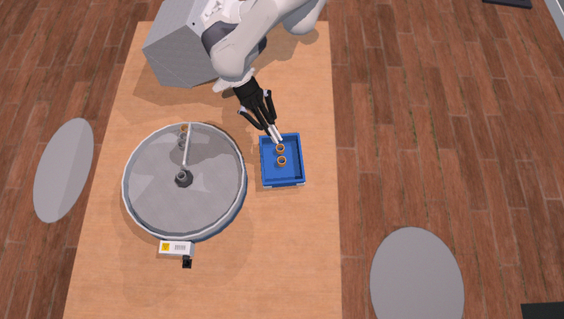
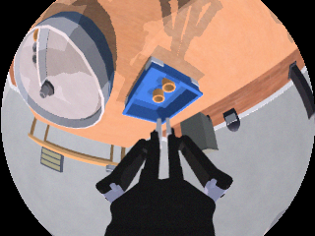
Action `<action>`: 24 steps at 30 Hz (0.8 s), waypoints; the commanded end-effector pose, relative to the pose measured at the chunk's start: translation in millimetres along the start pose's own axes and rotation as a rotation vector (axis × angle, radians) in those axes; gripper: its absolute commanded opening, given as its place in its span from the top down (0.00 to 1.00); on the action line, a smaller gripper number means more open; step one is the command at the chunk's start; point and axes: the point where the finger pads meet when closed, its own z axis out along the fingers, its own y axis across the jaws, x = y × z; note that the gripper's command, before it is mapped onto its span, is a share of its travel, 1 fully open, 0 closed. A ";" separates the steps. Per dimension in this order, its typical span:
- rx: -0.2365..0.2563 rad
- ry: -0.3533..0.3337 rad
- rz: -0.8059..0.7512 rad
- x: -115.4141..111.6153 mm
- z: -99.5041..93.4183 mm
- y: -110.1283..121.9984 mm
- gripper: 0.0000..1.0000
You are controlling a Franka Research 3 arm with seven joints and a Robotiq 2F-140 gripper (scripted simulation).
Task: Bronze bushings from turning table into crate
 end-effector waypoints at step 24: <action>0.091 -0.001 0.117 75.2 -63.2 -83.4 0.94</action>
